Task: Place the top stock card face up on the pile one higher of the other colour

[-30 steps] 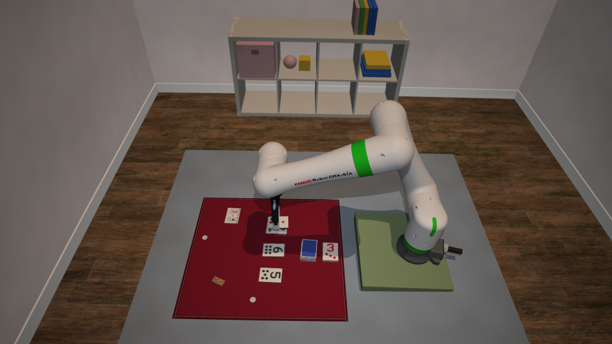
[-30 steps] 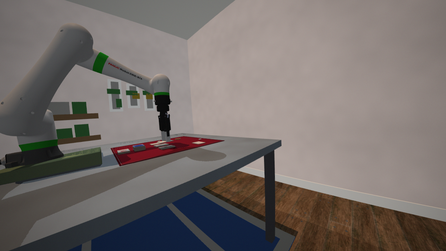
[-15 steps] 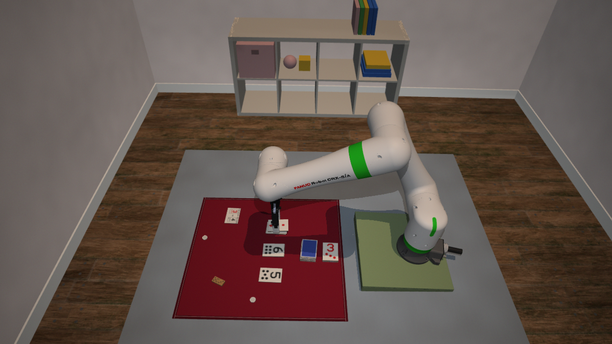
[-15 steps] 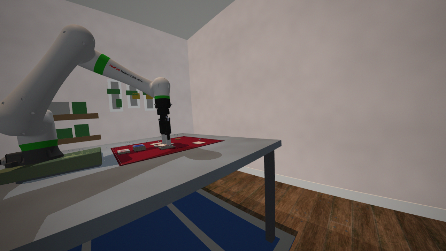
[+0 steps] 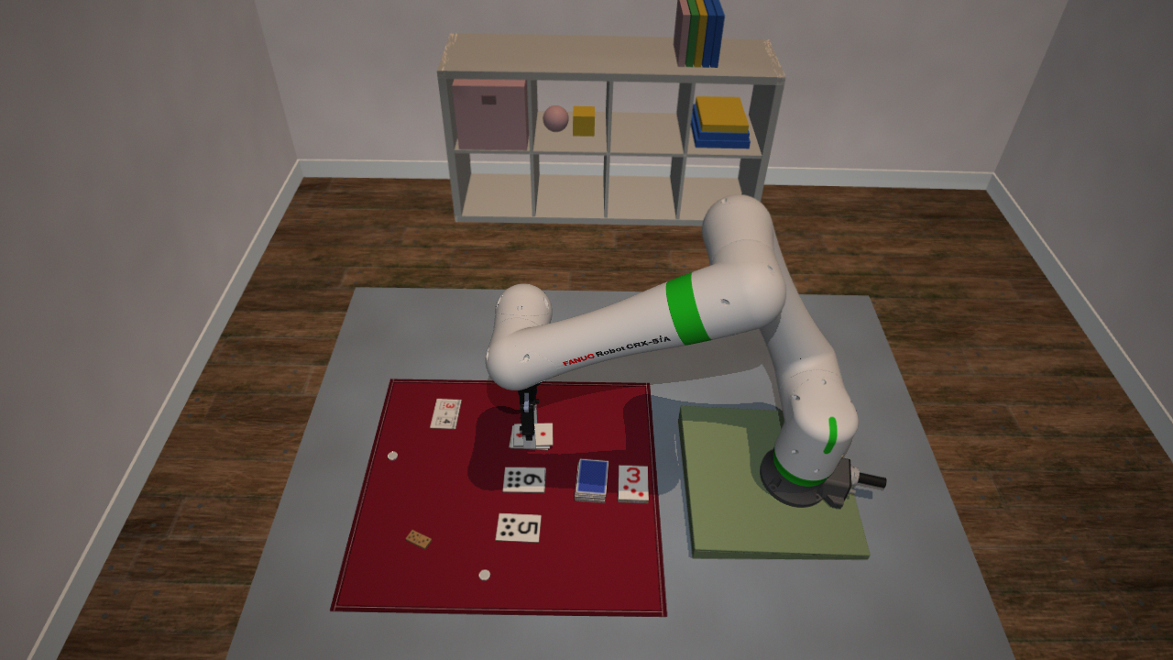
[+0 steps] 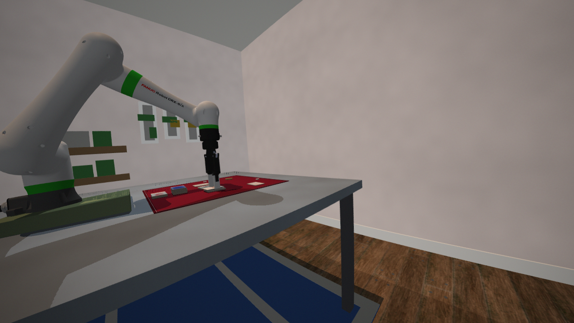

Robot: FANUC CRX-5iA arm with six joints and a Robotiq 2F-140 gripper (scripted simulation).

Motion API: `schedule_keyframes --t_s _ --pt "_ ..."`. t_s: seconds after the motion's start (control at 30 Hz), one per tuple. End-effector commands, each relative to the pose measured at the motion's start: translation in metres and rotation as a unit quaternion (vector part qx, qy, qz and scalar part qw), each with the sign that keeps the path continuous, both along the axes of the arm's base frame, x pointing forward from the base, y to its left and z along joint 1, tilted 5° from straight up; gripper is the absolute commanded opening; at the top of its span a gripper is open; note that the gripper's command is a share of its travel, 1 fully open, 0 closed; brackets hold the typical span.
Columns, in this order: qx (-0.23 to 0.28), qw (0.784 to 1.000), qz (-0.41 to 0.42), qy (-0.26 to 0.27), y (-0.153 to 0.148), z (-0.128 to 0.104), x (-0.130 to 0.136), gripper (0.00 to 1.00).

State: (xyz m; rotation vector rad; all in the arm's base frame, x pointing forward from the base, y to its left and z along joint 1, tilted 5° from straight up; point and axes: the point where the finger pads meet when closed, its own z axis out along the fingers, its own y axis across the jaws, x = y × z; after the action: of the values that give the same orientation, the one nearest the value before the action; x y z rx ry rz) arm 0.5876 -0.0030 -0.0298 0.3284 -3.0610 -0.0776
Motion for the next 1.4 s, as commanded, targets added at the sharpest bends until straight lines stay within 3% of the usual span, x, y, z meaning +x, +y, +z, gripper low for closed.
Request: schedule_keyframes --t_s 0.0,0.9,0.93,1.37 --pt "0.0 1.0 0.0 0.0 0.0 0.0003 0.0002 0.41" --pt "0.0 1.0 0.0 0.0 0.0002 -0.0053 -0.0001 0.41" --pt "0.0 1.0 0.0 0.0 0.0002 -0.0053 -0.0001 0.5" --pt "0.0 1.0 0.0 0.0 0.0002 -0.0053 -0.0001 0.5"
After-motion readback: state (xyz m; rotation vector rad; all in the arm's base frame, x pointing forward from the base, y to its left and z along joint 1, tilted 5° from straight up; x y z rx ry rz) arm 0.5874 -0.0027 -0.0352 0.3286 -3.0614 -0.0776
